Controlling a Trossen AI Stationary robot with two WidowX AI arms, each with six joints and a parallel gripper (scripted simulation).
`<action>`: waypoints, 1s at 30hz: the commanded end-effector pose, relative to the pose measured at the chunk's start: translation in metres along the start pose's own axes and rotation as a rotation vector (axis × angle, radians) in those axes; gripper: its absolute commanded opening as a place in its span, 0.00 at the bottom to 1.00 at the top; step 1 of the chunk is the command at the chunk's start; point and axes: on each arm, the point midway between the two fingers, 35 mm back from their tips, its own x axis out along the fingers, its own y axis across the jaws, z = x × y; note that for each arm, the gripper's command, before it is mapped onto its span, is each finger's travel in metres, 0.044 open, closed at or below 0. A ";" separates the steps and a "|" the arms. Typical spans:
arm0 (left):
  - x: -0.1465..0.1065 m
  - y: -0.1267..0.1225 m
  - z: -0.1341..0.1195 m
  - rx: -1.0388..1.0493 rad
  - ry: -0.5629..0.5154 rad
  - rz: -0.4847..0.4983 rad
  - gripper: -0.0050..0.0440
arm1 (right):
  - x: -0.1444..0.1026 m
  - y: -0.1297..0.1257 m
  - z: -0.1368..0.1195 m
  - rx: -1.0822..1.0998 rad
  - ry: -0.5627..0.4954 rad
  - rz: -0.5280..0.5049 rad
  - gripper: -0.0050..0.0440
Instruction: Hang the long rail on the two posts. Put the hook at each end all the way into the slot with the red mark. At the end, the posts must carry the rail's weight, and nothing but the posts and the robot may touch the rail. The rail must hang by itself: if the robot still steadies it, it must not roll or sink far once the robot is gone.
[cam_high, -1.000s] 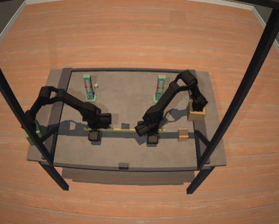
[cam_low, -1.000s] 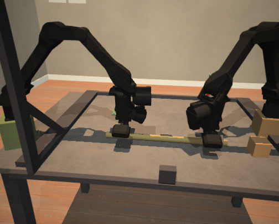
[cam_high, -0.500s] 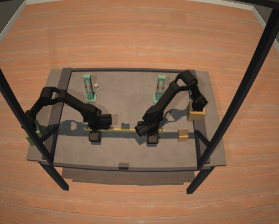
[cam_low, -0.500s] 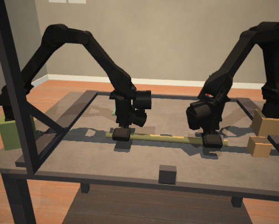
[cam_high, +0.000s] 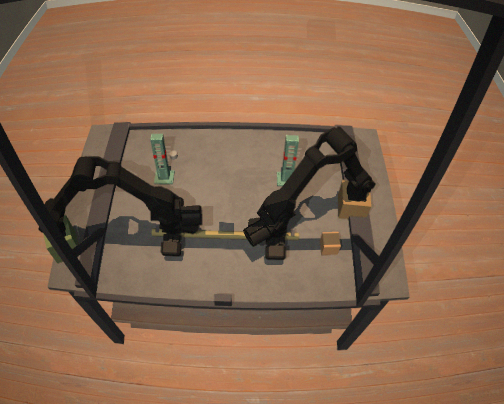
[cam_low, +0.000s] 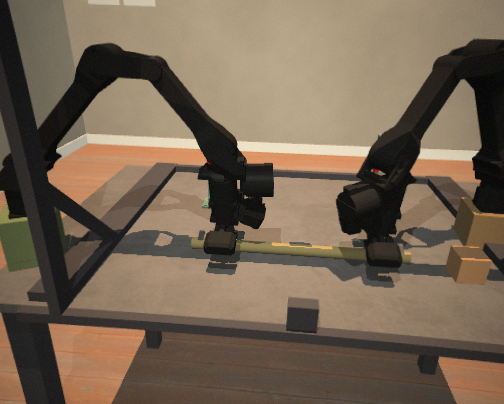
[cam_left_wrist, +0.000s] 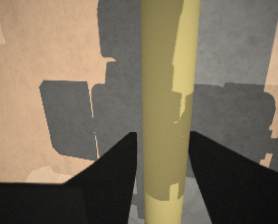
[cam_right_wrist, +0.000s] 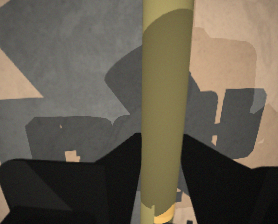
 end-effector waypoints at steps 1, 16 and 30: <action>-0.010 0.004 0.003 -0.007 -0.026 0.008 0.36 | -0.006 0.001 0.003 0.006 -0.019 0.012 0.00; -0.017 0.004 0.004 -0.008 -0.029 0.005 0.10 | -0.012 -0.001 0.005 0.006 -0.019 0.012 0.00; -0.020 0.004 0.002 -0.008 -0.028 0.005 0.08 | -0.015 -0.002 0.006 0.006 -0.019 0.012 0.00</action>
